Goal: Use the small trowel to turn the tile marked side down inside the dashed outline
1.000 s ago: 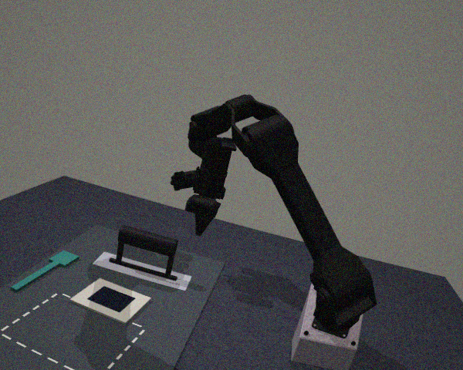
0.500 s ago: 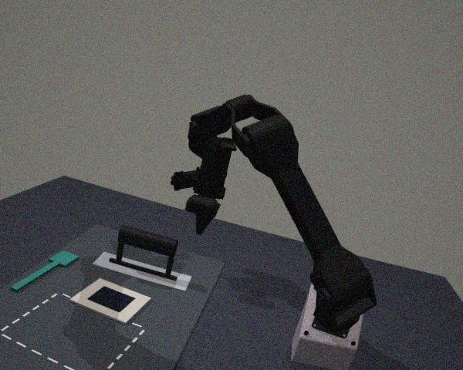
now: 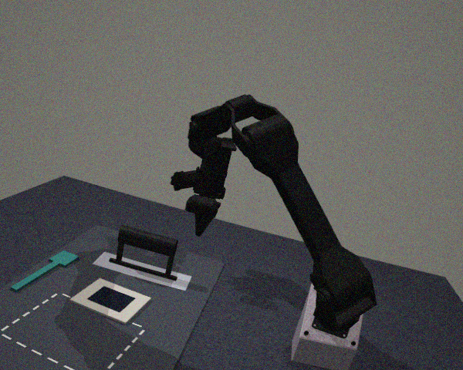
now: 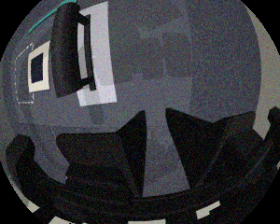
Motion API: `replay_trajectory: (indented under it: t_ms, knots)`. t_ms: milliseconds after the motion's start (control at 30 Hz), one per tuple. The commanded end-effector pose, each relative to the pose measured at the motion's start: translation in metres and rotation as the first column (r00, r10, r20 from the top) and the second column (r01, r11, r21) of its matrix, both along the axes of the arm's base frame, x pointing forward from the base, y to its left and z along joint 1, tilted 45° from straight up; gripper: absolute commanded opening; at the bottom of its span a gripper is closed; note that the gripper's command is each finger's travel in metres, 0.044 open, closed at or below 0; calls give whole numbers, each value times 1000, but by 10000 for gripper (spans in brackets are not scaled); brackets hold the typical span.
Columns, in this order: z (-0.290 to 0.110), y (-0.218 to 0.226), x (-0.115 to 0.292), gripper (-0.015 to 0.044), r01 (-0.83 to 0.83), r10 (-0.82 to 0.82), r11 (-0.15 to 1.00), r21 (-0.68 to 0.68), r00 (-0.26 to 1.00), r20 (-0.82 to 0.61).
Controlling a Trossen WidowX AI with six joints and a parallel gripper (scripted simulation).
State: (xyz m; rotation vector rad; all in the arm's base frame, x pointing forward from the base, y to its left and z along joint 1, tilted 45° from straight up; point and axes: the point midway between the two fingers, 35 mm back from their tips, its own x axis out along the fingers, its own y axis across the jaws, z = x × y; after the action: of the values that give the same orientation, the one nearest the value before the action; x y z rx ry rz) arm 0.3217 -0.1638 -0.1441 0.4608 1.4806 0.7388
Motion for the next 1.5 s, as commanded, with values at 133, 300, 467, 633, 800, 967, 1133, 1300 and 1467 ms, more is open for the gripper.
replay_trajectory:
  t_ms: [133,300,467,633,800,967,1133,1300,1467]
  knots:
    - [0,0,0,100,0,0,1000,0,1000,0]
    - [0,0,0,100,0,0,1000,0,1000,0]
    - [0,0,0,0,0,0,1000,0,1000,0]
    - [0,0,0,0,0,0,1000,0,1000,0]
    - [0,0,0,0,0,0,1000,0,1000,0]
    - [0,0,0,0,0,0,1000,0,1000,0]
    - [0,0,0,126,0,0,1000,0,1000,0]
    - [21,13,22,258,-22,22,1000,-7,1000,19]
    - [63,43,59,270,-21,21,1000,-4,1000,16]
